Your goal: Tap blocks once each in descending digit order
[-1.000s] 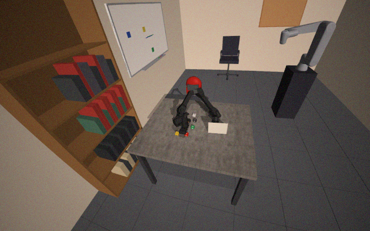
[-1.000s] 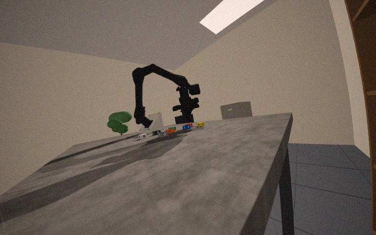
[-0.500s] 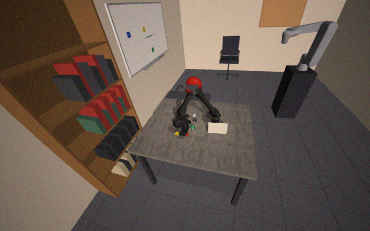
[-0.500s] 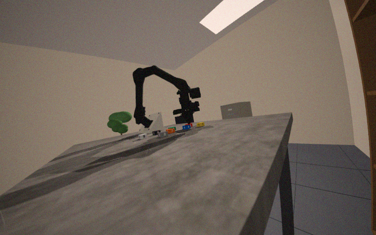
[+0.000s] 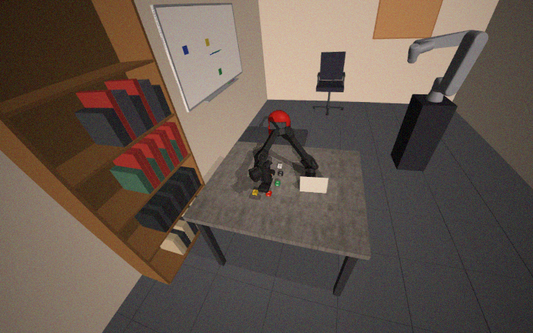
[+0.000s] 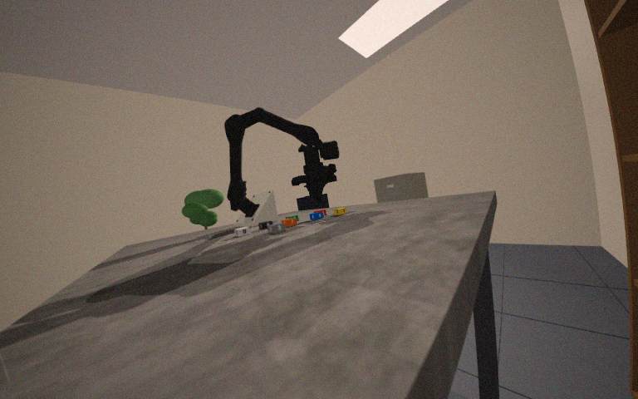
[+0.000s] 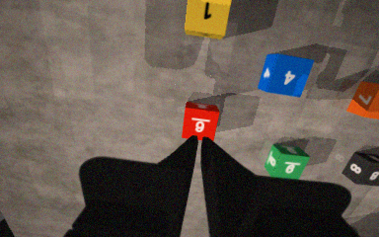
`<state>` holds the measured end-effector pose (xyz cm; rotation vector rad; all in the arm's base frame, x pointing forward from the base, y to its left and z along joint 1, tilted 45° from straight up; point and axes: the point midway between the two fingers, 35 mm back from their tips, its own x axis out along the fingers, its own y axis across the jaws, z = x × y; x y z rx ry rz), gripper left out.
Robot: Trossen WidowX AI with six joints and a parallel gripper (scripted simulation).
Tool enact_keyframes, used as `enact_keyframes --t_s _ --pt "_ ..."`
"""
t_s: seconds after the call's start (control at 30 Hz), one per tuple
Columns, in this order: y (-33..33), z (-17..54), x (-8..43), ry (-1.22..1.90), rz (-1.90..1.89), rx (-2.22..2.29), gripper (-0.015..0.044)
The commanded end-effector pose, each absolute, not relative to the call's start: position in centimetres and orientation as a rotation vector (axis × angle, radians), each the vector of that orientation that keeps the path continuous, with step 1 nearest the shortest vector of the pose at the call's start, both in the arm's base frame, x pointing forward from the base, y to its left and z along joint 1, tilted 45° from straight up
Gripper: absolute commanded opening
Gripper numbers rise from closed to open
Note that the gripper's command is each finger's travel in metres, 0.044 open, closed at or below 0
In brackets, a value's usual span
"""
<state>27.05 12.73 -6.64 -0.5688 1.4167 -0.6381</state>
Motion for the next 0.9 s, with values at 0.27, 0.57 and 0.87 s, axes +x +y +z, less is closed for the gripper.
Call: enact_keyframes --t_s 0.27,0.57,0.87 --pt "17.8 -1.2 26.9 1.413 -0.634 -0.556 0.0020" --pt "12.3 4.3 30.8 1.410 -0.639 -0.560 0.0020" --pt "7.2 -0.9 31.3 1.408 -0.640 -0.561 0.0020"
